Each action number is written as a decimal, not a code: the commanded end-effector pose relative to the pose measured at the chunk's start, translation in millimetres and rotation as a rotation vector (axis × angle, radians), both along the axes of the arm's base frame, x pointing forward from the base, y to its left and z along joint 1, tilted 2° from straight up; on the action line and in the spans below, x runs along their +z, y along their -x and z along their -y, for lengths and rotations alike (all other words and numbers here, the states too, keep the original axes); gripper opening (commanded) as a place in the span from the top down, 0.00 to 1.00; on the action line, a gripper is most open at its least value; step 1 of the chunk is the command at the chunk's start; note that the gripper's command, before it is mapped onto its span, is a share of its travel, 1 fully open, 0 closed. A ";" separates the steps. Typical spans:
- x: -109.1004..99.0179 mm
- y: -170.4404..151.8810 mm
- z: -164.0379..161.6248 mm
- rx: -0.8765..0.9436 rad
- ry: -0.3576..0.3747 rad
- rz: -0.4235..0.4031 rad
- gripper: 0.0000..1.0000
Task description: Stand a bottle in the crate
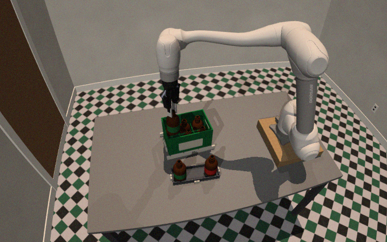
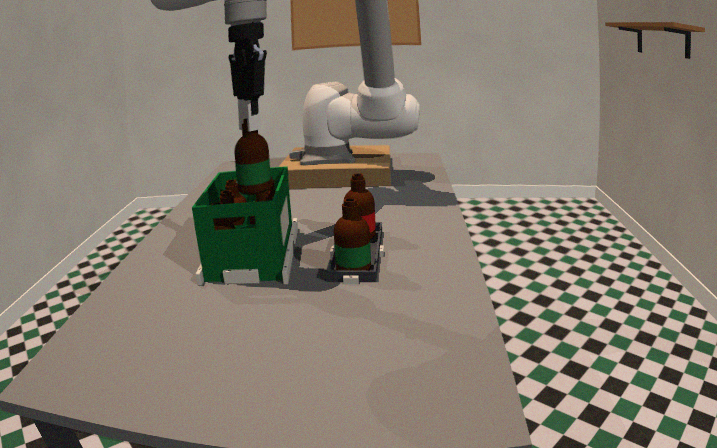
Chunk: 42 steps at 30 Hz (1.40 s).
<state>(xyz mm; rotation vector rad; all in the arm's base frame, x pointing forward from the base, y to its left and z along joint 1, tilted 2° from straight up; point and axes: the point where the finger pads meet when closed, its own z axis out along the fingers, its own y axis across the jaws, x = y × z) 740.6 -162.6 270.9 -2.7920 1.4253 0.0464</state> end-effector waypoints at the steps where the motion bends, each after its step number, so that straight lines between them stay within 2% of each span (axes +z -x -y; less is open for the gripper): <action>1: 0.2 0.1 0.0 0.000 0.000 0.000 1.00; 42: -3.4 0.1 -0.1 0.000 0.000 0.000 1.00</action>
